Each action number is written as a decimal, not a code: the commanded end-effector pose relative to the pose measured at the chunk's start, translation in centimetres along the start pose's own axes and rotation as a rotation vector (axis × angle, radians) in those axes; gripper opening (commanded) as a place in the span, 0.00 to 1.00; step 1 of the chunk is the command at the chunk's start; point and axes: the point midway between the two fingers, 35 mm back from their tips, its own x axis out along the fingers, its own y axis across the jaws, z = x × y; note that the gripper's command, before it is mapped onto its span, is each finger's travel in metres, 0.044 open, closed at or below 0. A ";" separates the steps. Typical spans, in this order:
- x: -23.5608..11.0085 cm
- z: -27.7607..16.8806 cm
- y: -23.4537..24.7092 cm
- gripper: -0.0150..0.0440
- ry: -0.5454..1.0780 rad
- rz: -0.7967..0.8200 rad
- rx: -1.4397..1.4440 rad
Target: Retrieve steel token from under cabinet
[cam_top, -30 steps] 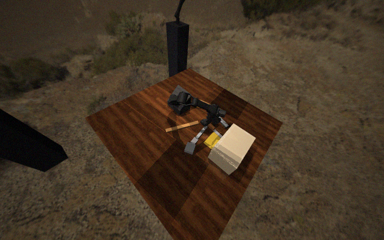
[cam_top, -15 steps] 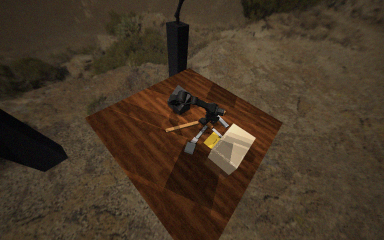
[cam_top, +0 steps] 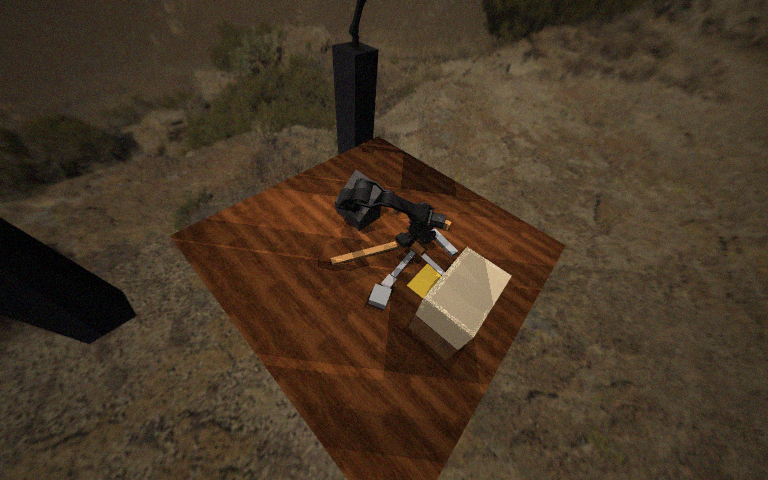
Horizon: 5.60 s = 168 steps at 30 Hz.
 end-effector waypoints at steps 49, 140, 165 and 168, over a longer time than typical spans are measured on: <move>0.1 -7.5 0.5 0.25 0.007 -0.002 -0.005; -0.1 -7.5 2.1 0.25 0.003 0.002 0.004; -0.1 -4.1 2.0 0.25 0.005 -0.001 0.001; -0.1 -3.7 2.0 0.25 0.005 -0.001 0.001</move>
